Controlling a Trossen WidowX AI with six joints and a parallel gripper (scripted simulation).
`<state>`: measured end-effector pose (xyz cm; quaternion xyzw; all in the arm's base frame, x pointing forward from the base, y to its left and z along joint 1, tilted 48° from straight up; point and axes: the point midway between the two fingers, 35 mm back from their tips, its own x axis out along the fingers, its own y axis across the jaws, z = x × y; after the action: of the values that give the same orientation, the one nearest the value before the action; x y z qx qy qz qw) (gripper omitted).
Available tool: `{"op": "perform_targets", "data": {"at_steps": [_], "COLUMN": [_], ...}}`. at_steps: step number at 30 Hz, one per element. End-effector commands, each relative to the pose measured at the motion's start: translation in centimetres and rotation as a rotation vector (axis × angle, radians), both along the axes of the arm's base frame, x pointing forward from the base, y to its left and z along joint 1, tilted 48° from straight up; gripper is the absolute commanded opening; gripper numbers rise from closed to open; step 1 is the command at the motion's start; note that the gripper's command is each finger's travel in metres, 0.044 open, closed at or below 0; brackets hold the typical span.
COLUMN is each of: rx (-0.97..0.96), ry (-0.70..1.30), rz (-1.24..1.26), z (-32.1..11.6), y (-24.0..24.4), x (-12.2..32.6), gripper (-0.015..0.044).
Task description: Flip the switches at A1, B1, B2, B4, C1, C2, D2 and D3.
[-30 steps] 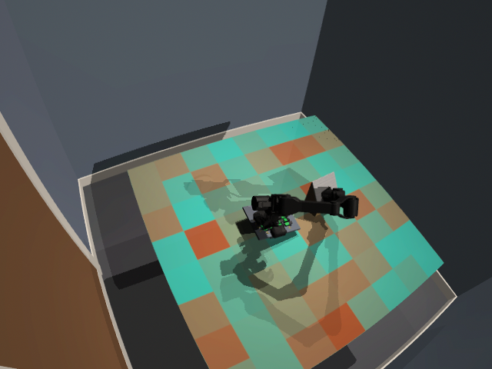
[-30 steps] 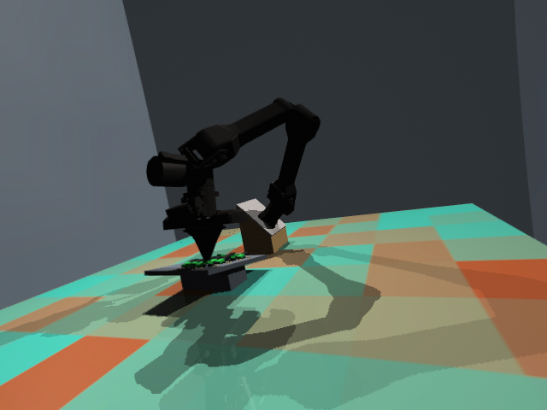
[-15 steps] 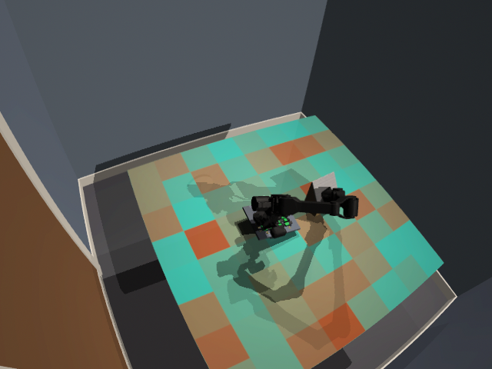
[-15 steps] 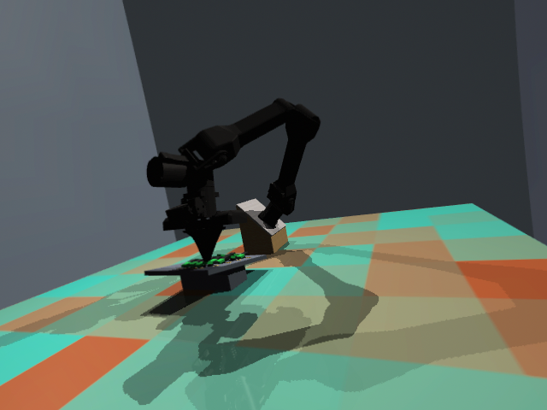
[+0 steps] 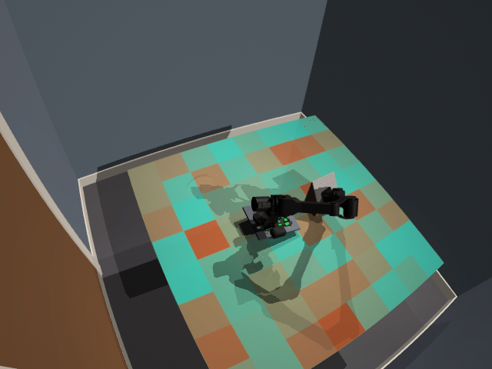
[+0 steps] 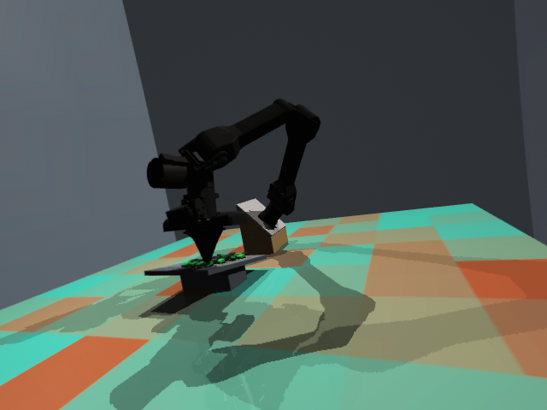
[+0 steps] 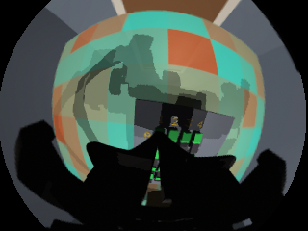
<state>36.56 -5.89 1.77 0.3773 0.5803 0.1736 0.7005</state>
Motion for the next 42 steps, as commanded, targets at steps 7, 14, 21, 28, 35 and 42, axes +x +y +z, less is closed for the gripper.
{"op": "perform_targets", "data": {"at_steps": [7,14,21,28,35,42], "rx": [-0.002,-0.002,-0.001,-0.005,-0.005,-0.004], "ry": [-0.01,-0.009,-0.007,-0.02,-0.025,-0.025], "rz": [-0.023,-0.023,-0.023,-0.038,-0.042,-0.042], "z": [4.3,4.2,3.9,2.0,1.2,0.6], "y": [-4.4,-4.0,-2.3,-0.5,0.4,1.0], "x": [-2.0,-3.4,-7.5,-6.8,-6.5,-6.2], "gripper": [0.0,0.0,0.0,0.0,0.0,0.0]}}
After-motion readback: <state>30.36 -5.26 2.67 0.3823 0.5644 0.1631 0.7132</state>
